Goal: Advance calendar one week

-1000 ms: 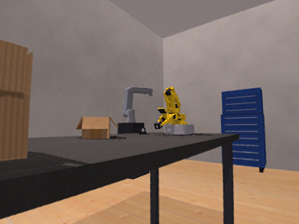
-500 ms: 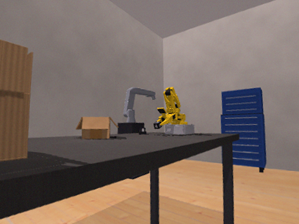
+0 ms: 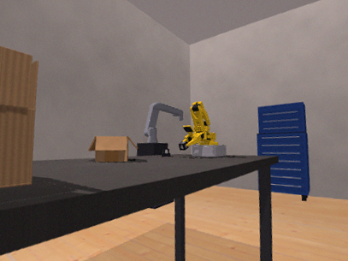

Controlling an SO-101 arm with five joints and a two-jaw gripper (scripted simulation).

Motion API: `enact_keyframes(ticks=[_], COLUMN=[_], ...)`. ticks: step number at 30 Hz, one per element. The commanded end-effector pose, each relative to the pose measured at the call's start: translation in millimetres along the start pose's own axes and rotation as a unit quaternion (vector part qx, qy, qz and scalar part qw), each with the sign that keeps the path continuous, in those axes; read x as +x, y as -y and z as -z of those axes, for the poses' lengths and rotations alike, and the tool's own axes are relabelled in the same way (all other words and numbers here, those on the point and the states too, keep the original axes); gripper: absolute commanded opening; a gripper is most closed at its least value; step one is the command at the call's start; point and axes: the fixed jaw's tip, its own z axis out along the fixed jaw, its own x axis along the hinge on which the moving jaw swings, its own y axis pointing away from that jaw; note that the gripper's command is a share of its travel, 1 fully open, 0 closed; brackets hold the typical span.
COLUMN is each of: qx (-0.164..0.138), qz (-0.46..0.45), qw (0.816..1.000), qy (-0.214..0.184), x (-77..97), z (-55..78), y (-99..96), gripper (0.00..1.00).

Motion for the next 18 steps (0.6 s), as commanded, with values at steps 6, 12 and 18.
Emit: enact_keyframes(ticks=[6, 12, 18], qx=[0.003, 0.003, 0.003], qz=[-0.007, -0.007, -0.007], qw=[1.0, 1.0, 1.0], qy=[0.005, 0.005, 0.005], x=[3.2, 4.4, 5.6], z=[-1.9, -2.3, -2.8], y=[1.8, 1.8, 1.8], gripper=[0.0, 0.0, 0.0])
